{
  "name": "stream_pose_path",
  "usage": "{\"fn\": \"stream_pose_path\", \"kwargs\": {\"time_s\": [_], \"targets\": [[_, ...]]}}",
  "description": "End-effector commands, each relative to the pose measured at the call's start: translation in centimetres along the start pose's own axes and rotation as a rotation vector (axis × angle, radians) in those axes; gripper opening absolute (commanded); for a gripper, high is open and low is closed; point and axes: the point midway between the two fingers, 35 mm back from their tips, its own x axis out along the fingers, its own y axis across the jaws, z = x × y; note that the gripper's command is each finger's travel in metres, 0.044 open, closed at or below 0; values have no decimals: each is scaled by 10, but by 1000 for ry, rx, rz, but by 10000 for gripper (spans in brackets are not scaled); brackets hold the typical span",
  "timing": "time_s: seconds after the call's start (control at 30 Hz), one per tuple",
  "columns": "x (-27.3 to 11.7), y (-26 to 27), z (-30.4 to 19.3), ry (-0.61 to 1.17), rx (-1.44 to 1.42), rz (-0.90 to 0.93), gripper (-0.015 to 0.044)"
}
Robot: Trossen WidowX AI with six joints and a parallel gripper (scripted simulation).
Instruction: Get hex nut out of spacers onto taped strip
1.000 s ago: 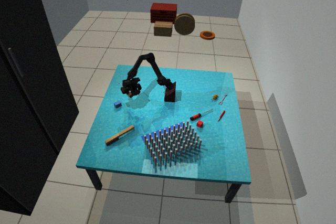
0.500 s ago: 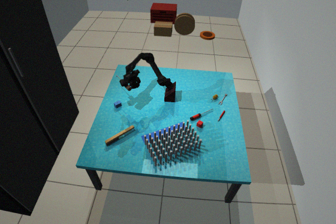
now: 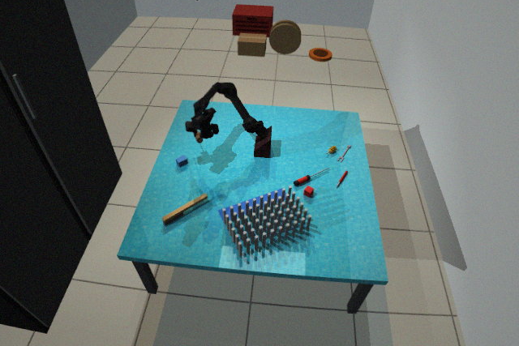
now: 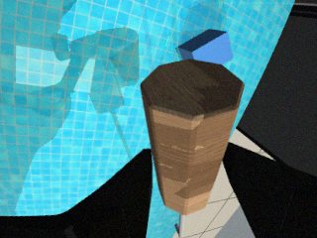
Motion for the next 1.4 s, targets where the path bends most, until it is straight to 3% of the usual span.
{"fn": "stream_pose_path", "kwargs": {"time_s": [0.0, 0.73, 1.37], "targets": [[-2, 2, 11, -36, 140, 22, 0], [-13, 19, 65, -141, 829, 218, 0], [-30, 38, 110, -102, 1402, 455, 0]]}}
